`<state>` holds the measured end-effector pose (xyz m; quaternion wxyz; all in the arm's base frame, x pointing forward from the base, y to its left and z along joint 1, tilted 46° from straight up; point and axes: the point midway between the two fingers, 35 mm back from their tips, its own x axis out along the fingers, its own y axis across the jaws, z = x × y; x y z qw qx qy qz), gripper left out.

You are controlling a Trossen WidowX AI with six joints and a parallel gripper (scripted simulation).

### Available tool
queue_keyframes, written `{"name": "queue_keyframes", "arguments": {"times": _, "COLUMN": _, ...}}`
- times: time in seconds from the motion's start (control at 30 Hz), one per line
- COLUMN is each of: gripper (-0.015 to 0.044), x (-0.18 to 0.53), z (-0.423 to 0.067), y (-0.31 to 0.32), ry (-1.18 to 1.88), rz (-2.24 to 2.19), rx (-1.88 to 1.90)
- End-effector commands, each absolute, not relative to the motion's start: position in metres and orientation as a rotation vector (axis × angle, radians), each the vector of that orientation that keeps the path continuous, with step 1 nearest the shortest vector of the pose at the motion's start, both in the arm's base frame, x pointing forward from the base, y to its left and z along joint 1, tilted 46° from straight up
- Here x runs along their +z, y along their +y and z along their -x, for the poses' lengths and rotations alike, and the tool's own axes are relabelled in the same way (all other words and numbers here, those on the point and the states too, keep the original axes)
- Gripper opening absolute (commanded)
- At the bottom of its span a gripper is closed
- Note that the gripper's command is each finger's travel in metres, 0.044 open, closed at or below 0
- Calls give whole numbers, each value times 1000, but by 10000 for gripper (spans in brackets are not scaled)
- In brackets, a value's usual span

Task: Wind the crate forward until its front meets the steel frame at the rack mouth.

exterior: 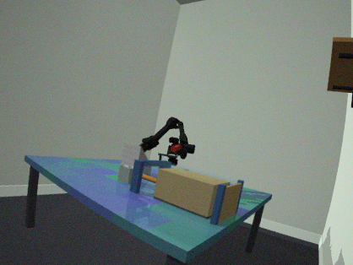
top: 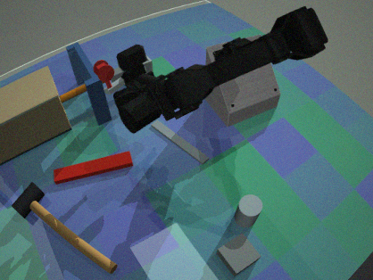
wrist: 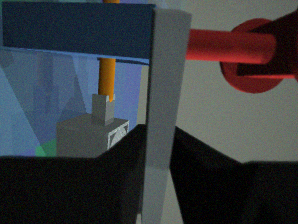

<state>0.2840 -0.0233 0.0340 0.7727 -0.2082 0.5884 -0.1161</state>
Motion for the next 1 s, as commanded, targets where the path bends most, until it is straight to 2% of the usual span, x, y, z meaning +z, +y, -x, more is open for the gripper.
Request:
{"name": "queue_keyframes", "arguments": {"times": 0.0, "gripper": 0, "x": 35, "z": -284, "y": -25, "ry": 1259, "rz": 489, "rx": -313}}
{"name": "queue_keyframes", "arguments": {"times": 0.77, "gripper": 0, "x": 34, "z": -284, "y": -25, "ry": 1203, "rz": 637, "rx": -507}}
{"name": "queue_keyframes", "arguments": {"times": 0.97, "gripper": 0, "x": 9, "z": -290, "y": -36, "ry": 1217, "rz": 619, "rx": -487}}
